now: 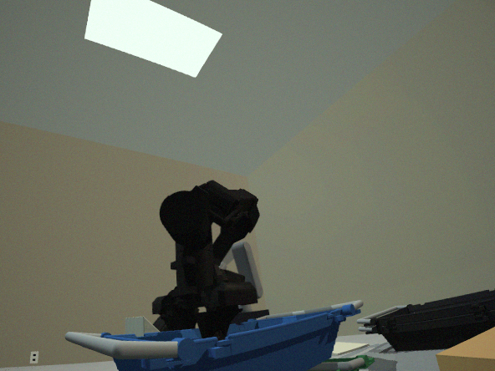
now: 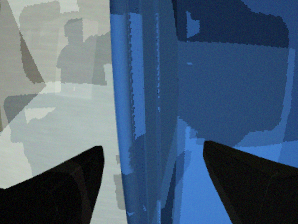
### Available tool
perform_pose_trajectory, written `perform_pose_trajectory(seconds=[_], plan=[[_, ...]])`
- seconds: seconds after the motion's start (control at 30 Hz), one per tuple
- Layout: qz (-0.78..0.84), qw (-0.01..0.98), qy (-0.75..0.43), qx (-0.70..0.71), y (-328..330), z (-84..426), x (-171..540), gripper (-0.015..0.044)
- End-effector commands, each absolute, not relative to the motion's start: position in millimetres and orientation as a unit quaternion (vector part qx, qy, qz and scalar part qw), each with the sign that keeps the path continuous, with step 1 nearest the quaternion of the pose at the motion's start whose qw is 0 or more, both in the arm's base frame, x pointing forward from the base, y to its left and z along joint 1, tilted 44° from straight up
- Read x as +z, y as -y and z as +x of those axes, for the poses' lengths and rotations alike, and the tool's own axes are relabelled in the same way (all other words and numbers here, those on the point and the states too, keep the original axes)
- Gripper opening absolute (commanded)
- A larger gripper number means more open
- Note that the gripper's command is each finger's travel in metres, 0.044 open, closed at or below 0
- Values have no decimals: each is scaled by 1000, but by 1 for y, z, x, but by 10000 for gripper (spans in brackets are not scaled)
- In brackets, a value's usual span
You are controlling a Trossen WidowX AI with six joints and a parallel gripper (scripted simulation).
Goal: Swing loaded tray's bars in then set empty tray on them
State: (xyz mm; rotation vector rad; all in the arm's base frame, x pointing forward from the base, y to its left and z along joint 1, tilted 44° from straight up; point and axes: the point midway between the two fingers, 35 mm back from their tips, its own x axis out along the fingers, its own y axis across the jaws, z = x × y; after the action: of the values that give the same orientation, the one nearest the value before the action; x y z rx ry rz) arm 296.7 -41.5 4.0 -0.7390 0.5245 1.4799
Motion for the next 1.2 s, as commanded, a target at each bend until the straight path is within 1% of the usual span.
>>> perform_pose_trajectory(seconds=[0.0,0.23,0.57,1.17], plan=[[-323,647,-233,650,41,296,4,337],[-323,647,-233,650,41,296,4,440],[-325,647,-231,650,48,298,10,440],[-323,646,-235,650,117,292,82,440]])
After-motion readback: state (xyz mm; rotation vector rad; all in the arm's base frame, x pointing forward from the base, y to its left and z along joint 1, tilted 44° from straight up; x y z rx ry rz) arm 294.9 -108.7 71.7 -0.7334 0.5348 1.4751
